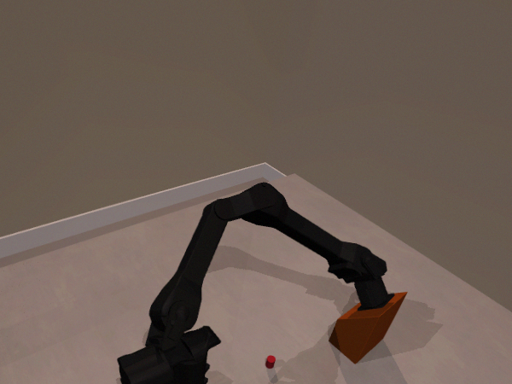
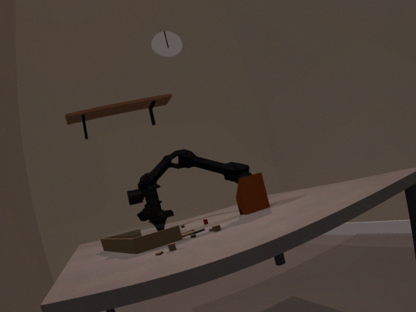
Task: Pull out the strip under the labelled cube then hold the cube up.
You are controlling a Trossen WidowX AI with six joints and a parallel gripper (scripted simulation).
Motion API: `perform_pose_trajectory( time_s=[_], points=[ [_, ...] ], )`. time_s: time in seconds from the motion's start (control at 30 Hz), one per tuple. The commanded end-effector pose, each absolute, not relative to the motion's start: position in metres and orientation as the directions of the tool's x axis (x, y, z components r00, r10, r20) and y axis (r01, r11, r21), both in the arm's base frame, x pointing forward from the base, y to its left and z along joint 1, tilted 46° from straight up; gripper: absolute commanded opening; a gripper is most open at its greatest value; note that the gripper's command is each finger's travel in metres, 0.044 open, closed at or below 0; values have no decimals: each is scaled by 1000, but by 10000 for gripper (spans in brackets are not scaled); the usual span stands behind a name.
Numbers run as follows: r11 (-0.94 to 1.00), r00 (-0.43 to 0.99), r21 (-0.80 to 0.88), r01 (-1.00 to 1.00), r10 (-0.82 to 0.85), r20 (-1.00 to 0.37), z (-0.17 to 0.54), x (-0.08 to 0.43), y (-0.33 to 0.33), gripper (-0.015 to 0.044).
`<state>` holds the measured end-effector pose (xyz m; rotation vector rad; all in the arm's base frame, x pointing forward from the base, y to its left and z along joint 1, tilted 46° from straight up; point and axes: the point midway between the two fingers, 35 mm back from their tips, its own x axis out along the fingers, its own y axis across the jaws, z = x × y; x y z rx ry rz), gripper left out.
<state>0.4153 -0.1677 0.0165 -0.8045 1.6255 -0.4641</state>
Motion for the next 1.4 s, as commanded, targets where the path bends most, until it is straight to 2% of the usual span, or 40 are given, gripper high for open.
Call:
perform_pose_trajectory(
  time_s=[0.0, 1.37],
  points=[
    [682, -63, -688, -248, -720, -691, 14, 412, -172, 0],
    [682, -66, -687, -250, -720, -691, 26, 350, -180, 0]
  ],
)
